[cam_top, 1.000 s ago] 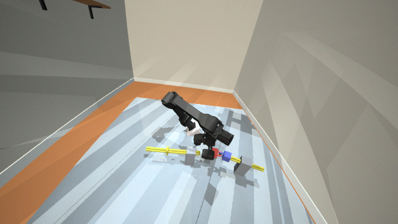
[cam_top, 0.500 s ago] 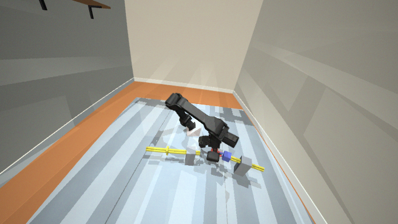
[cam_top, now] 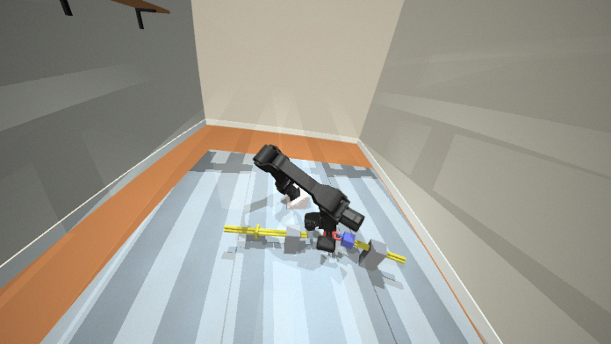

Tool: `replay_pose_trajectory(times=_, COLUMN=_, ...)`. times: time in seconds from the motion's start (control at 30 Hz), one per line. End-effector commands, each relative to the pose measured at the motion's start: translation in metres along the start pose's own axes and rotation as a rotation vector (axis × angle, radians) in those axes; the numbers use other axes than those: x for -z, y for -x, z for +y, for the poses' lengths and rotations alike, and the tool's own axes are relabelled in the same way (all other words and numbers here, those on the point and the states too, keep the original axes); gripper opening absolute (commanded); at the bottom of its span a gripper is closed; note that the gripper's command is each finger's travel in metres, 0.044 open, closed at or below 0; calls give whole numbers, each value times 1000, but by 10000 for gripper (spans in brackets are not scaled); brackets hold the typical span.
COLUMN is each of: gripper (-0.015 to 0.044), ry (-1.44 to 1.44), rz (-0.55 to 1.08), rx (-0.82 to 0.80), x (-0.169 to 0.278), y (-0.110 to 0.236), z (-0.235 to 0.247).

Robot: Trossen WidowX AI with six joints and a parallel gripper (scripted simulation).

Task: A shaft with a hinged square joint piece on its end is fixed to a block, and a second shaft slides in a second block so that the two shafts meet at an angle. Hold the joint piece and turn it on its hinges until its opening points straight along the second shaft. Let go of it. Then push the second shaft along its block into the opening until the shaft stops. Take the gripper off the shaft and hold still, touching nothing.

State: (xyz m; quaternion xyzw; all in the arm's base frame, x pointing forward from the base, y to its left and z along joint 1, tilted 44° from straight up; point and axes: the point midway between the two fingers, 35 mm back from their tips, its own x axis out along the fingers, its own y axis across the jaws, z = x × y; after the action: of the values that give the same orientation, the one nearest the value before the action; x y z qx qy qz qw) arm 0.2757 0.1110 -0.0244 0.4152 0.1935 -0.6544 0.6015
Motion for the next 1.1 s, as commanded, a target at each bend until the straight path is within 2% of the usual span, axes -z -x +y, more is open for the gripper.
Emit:
replay_pose_trajectory(times=0.0, gripper=335, ry=6, rz=-3, rx=-2, x=0, y=-1, z=0)
replay_pose_trajectory(times=0.2, gripper=182, ry=6, rz=-3, rx=-2, x=0, y=-1, z=0)
replay_pose_trajectory(times=1.07, gripper=182, ry=6, rz=-3, rx=-2, x=0, y=-1, z=0)
